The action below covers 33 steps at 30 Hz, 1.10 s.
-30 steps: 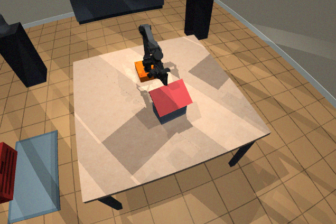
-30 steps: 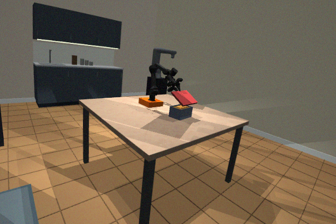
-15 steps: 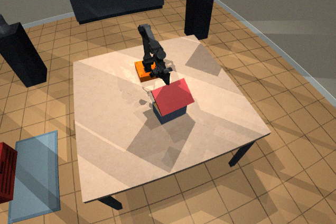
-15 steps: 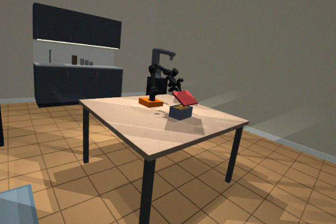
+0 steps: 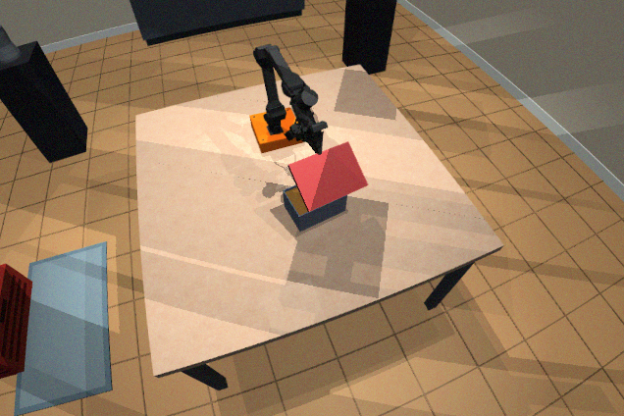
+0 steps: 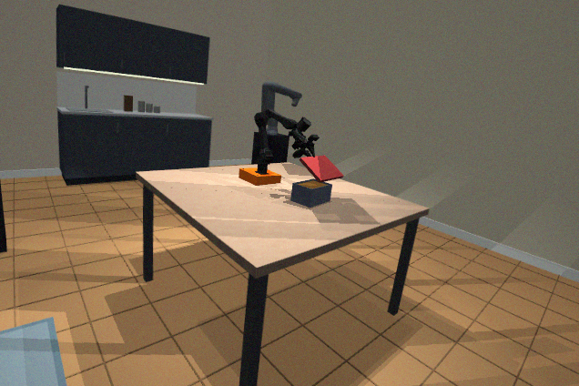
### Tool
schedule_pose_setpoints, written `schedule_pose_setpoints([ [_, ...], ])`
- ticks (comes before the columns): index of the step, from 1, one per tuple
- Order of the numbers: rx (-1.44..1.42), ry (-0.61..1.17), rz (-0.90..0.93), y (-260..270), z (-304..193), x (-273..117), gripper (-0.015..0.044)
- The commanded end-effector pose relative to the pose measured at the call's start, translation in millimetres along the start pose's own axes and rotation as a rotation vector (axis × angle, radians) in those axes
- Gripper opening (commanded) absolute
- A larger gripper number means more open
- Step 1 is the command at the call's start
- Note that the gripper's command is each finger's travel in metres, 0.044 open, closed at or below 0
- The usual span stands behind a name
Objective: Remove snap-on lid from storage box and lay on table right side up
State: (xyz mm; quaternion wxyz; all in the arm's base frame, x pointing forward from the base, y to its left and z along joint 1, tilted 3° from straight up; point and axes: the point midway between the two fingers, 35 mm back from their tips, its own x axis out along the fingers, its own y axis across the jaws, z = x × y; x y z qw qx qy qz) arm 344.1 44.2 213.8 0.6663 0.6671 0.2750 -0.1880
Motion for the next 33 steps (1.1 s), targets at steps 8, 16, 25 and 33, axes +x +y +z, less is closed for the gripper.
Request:
schedule_pose_setpoints([
  [8,0.006,-0.002,0.012,1.0,-22.8,-4.1,0.0],
  [16,0.007,-0.001,0.011,0.1,-38.7,-5.2,0.0],
  [25,0.008,0.0,0.011,-0.8,-56.7,-6.4,0.0],
  [33,0.009,0.001,0.011,-1.6,-72.6,-7.5,0.0],
])
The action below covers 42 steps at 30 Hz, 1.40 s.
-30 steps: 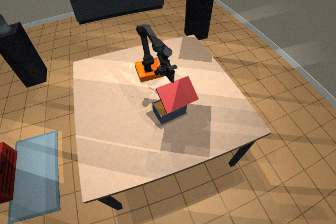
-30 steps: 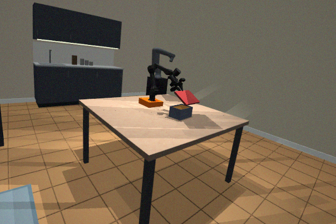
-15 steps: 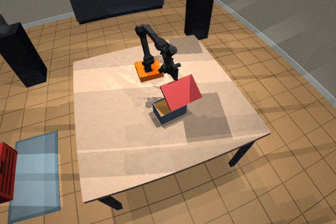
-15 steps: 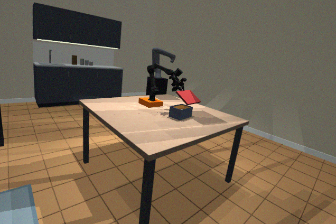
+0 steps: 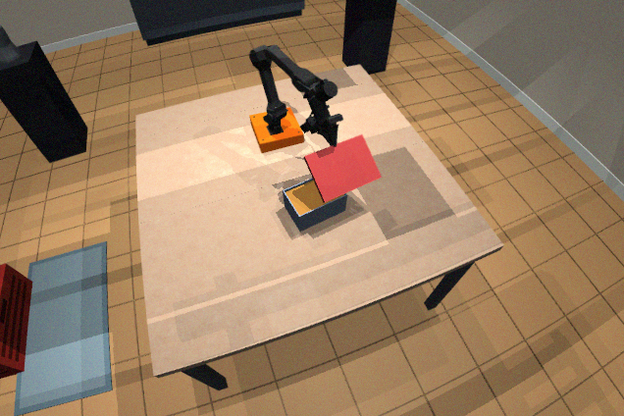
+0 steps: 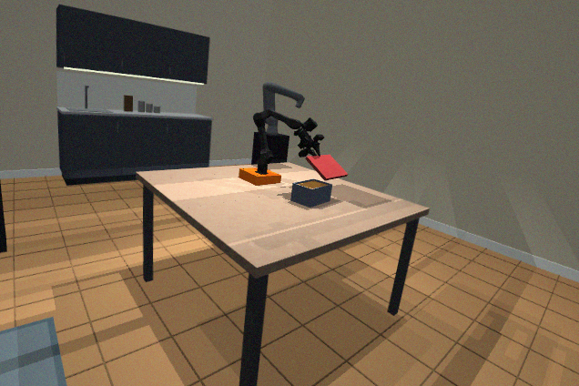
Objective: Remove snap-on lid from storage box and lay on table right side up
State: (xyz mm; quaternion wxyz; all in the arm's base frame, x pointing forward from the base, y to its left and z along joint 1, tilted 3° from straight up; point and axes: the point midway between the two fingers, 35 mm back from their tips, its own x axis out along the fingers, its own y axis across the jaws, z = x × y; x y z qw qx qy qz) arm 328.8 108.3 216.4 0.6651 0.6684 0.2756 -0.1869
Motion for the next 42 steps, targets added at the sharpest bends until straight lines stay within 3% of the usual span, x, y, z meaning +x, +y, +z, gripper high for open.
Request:
schedule_pose_setpoints([
  [1,0.007,-0.002,0.01,3.2,-9.1,-1.6,0.0],
  [42,0.012,0.002,0.009,-0.9,-90.7,-7.3,0.0],
])
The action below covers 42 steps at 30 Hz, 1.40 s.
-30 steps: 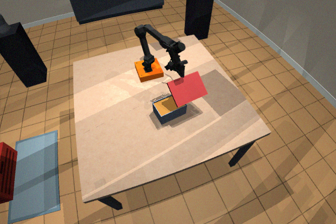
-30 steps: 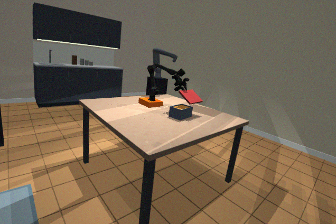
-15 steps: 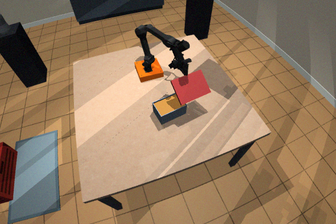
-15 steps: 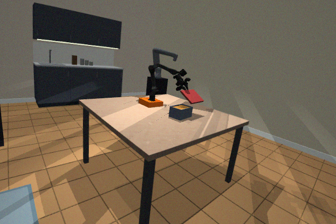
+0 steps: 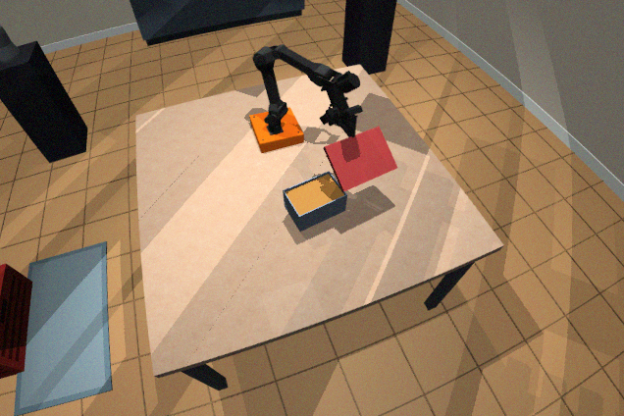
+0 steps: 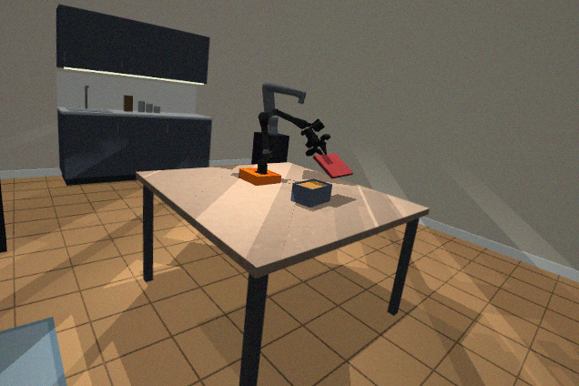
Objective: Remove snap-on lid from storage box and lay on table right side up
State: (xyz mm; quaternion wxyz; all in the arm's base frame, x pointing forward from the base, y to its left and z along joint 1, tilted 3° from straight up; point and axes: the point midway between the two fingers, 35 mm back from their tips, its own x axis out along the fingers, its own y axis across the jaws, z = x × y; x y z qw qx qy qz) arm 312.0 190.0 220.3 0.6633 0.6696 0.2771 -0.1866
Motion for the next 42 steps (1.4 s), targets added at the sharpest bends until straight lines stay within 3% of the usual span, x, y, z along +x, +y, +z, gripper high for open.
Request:
schedule_pose_setpoints([
  [1,0.009,-0.002,0.011,3.3,-9.5,-1.7,0.0],
  [42,0.013,0.001,0.01,-1.5,-79.1,-5.9,0.0],
])
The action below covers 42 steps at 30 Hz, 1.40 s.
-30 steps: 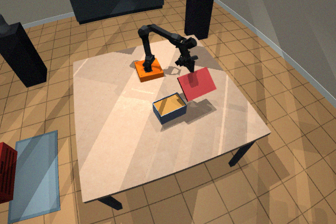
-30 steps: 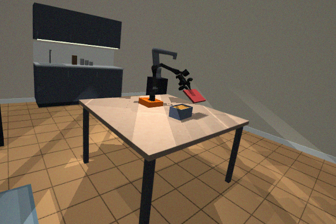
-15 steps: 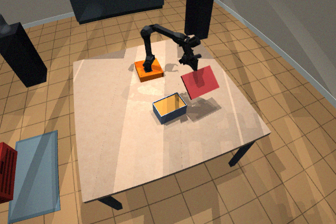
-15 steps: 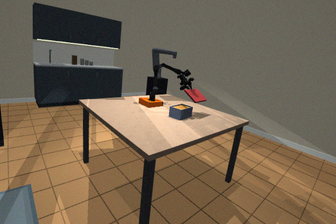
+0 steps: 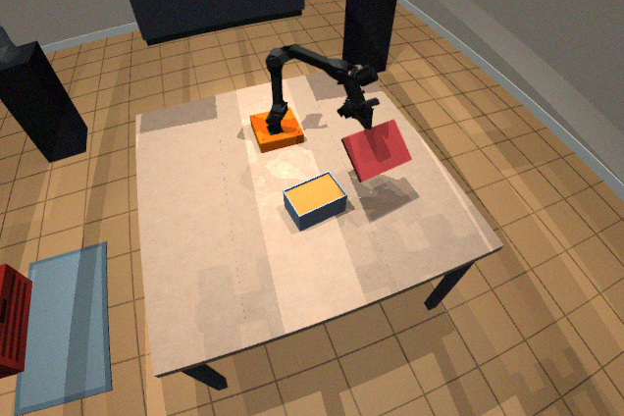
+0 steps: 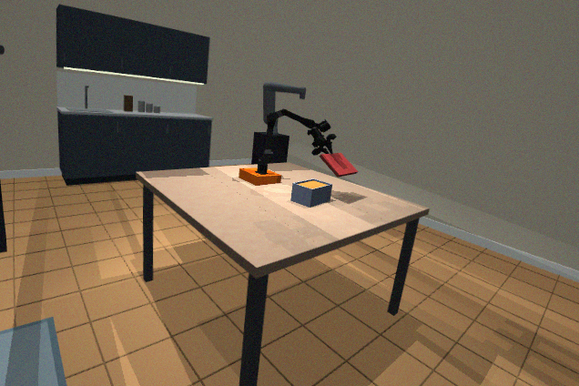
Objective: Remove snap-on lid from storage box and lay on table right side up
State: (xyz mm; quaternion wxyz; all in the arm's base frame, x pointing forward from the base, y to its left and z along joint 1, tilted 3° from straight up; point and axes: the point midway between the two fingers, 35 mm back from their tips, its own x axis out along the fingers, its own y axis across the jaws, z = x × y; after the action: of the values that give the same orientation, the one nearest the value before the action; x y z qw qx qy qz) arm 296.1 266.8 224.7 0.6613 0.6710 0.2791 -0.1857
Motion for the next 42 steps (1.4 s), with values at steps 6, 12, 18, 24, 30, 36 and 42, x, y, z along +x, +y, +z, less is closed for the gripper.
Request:
schedule_pose_setpoints([
  [6,0.01,-0.004,0.011,-3.8,2.2,3.9,0.0],
  [12,0.01,-0.004,0.011,-9.0,3.0,8.1,0.0],
  [18,0.01,-0.004,0.011,-12.6,3.0,11.1,0.0],
  [24,0.01,-0.004,0.011,-16.2,3.0,14.2,0.0],
  [30,0.01,-0.004,0.011,-19.9,3.0,17.4,0.0],
  [36,0.01,-0.004,0.011,-23.5,3.0,20.5,0.0],
  [42,0.01,-0.004,0.011,-27.2,3.0,23.6,0.0],
])
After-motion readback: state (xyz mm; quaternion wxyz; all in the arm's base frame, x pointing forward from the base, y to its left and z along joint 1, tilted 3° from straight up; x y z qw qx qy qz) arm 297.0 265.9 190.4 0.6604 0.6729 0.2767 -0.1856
